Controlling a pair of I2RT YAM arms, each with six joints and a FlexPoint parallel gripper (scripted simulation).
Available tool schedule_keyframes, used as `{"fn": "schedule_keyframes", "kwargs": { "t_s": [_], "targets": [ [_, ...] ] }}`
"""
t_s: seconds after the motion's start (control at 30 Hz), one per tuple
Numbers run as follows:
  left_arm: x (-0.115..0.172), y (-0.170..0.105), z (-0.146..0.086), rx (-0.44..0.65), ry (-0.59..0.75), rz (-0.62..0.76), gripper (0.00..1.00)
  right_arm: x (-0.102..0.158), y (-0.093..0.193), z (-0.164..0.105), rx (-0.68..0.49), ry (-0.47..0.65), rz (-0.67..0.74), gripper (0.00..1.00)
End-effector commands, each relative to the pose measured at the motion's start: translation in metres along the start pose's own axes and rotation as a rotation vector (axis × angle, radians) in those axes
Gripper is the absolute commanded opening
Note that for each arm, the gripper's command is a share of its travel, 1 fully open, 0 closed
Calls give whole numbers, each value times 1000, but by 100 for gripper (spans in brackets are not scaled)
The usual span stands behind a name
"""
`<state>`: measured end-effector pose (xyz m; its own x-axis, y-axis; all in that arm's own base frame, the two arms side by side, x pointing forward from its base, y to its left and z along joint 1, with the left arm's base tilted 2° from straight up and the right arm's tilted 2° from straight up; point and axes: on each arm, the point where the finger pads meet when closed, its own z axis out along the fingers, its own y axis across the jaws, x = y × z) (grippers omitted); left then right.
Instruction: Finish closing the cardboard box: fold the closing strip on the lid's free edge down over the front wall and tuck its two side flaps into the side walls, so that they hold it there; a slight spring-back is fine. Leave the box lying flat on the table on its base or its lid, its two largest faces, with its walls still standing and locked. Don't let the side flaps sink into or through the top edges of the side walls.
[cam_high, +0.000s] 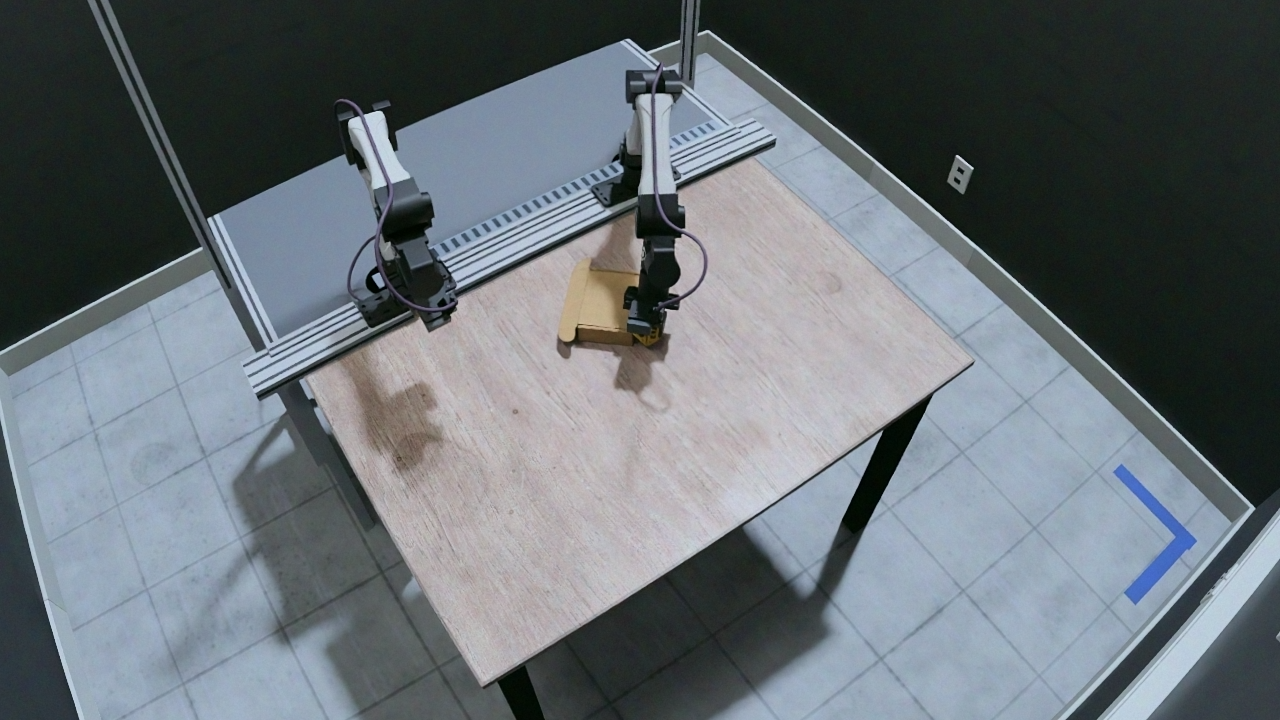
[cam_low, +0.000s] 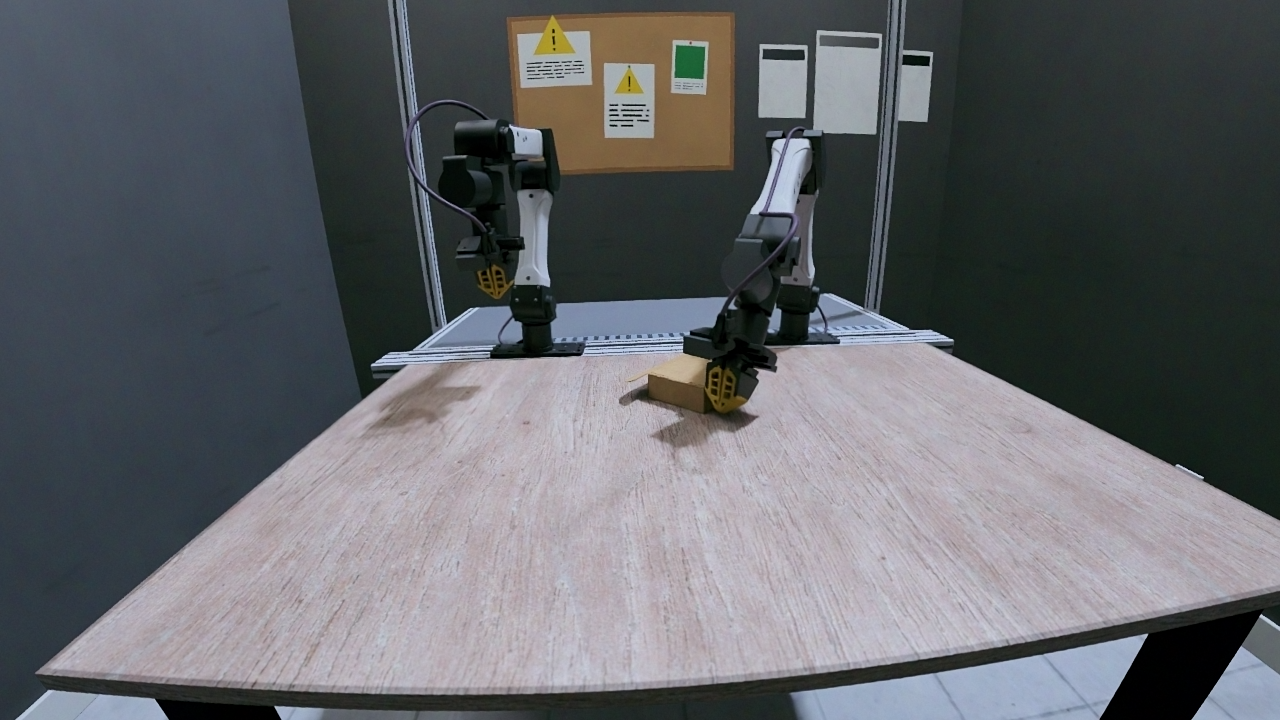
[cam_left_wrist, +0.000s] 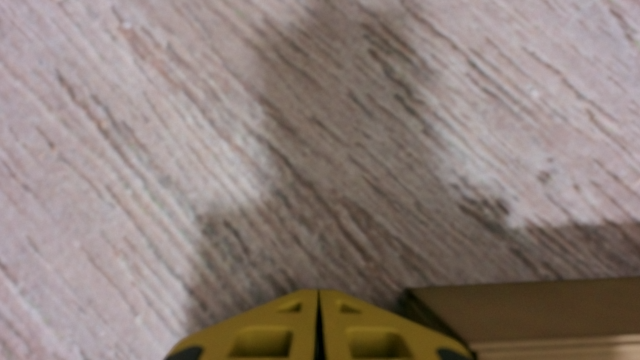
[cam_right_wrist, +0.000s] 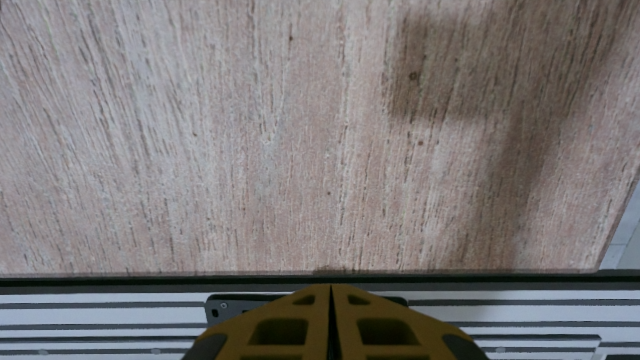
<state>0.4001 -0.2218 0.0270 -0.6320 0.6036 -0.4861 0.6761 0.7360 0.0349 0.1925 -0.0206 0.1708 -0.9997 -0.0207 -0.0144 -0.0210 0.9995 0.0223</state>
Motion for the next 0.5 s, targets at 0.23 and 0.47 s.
{"fn": "schedule_keyframes", "kwargs": {
  "t_s": [0.23, 0.47],
  "targets": [
    [-5, -12, 6, 36, 3, 45, 0, 1, 0, -2, -1, -8, -4, 0],
    [-8, -13, 5, 42, -1, 57, 0, 1, 0, -2, -1, -8, -4, 0]
  ]
}}
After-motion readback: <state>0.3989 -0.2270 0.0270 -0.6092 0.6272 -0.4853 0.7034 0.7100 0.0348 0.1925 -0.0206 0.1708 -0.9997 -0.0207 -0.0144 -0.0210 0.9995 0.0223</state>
